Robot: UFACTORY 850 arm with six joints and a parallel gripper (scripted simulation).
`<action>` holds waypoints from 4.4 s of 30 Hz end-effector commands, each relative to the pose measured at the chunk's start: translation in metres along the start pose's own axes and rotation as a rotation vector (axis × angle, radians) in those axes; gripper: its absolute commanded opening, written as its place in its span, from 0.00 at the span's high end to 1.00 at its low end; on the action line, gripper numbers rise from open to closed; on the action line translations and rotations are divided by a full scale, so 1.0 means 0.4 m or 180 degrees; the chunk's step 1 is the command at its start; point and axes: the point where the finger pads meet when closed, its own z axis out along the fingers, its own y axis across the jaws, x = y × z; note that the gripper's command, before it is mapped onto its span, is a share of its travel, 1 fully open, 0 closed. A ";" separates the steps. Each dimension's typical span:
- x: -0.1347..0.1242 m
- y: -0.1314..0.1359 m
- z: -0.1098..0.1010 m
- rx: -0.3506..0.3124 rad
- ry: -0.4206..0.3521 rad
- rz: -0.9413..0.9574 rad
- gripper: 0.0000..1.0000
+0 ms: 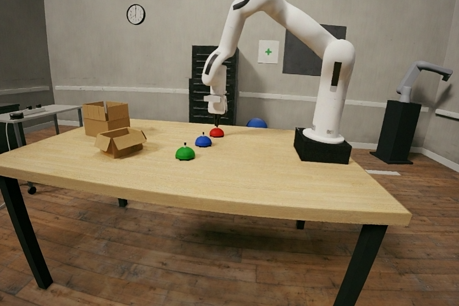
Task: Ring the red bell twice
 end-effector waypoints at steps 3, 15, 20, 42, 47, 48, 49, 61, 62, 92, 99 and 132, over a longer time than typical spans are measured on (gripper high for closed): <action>0.000 0.001 0.000 -0.0004 -0.0001 0.0000 1.00; 0.000 0.001 -0.002 -0.0004 -0.0001 0.0000 1.00; 0.000 0.001 -0.004 -0.0004 -0.0001 0.0000 1.00; 0.000 0.000 -0.014 -0.0004 -0.0001 0.0000 1.00; 0.000 0.000 -0.017 -0.0004 -0.0001 0.0000 1.00; 0.000 0.000 -0.017 -0.0004 -0.0001 0.0000 1.00; 0.000 0.000 -0.018 -0.0004 -0.0001 0.0000 1.00; 0.000 0.000 -0.020 -0.0004 -0.0001 0.0000 1.00; 0.000 0.000 -0.020 -0.0004 -0.0001 0.0000 1.00; 0.000 0.001 -0.034 -0.0004 -0.0001 0.0000 1.00; 0.000 0.001 -0.034 -0.0004 -0.0001 0.0000 1.00; 0.000 0.001 -0.034 -0.0004 -0.0001 0.0000 1.00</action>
